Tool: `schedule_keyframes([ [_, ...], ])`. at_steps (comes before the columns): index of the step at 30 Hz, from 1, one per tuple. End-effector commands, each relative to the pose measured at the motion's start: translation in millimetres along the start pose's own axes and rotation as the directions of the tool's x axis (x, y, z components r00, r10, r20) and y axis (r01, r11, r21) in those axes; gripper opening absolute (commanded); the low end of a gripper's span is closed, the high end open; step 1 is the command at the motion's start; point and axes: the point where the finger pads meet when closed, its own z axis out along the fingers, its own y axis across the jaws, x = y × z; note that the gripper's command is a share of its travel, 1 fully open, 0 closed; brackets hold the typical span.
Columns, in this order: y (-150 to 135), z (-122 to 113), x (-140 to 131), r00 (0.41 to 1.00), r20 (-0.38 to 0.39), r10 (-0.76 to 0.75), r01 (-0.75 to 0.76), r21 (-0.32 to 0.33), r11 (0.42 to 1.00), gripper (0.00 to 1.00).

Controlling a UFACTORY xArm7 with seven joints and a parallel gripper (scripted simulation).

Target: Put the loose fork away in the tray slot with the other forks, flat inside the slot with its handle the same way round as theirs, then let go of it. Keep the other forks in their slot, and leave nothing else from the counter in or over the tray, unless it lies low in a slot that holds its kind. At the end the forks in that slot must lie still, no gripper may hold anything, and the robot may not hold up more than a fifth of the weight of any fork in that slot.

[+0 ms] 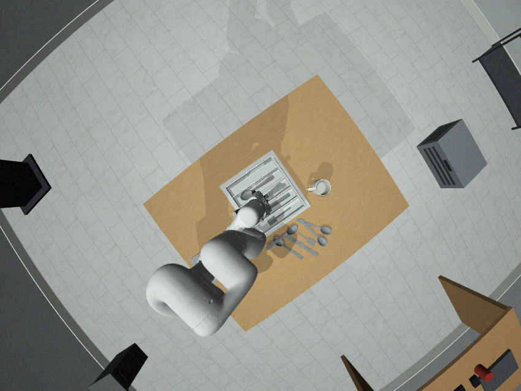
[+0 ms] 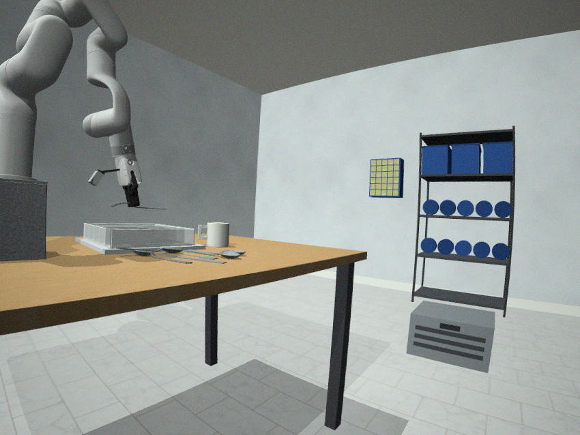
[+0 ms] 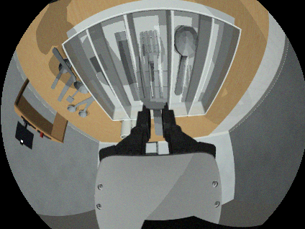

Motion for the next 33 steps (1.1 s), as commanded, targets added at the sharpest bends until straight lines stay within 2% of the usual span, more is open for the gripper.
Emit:
schedule_keyframes([
  [1, 0, 8, 1, 1.000, 0.006, 0.000, -0.001, 0.002, 1.000, 0.03],
  [33, 0, 77, 20, 1.000, 0.006, 0.001, -0.001, 0.002, 1.000, 0.03],
])
